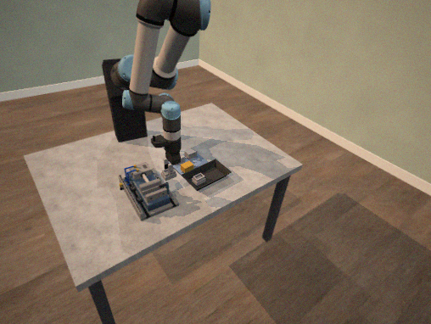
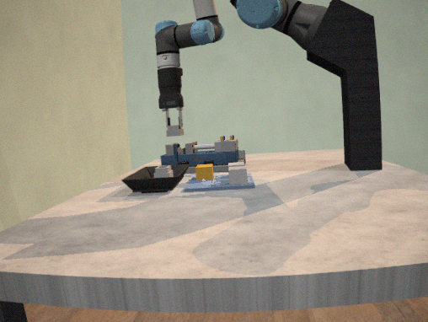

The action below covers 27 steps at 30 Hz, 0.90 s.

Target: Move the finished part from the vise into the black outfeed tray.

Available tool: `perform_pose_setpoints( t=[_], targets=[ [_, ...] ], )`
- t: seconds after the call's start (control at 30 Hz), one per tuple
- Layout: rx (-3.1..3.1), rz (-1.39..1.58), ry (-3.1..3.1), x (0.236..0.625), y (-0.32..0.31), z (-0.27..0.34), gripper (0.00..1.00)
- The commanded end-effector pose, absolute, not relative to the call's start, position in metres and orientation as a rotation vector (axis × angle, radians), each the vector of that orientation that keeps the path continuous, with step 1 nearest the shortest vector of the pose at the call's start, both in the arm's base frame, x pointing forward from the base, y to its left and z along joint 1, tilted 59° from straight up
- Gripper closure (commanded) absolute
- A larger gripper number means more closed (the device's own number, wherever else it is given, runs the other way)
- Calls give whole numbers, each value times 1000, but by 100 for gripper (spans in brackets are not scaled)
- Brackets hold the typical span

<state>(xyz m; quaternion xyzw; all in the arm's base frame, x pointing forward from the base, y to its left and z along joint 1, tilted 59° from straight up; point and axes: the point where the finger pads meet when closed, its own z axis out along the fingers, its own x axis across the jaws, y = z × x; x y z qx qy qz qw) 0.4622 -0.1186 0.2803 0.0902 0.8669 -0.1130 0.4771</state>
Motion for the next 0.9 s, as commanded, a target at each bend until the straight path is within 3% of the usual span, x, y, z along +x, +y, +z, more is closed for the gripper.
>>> perform_pose_setpoints(
  t=[0.0,0.87],
  targets=[
    [217,-281,2118,466,-106,279,100],
    [193,-295,2121,485,-34,268,100]
  ],
)
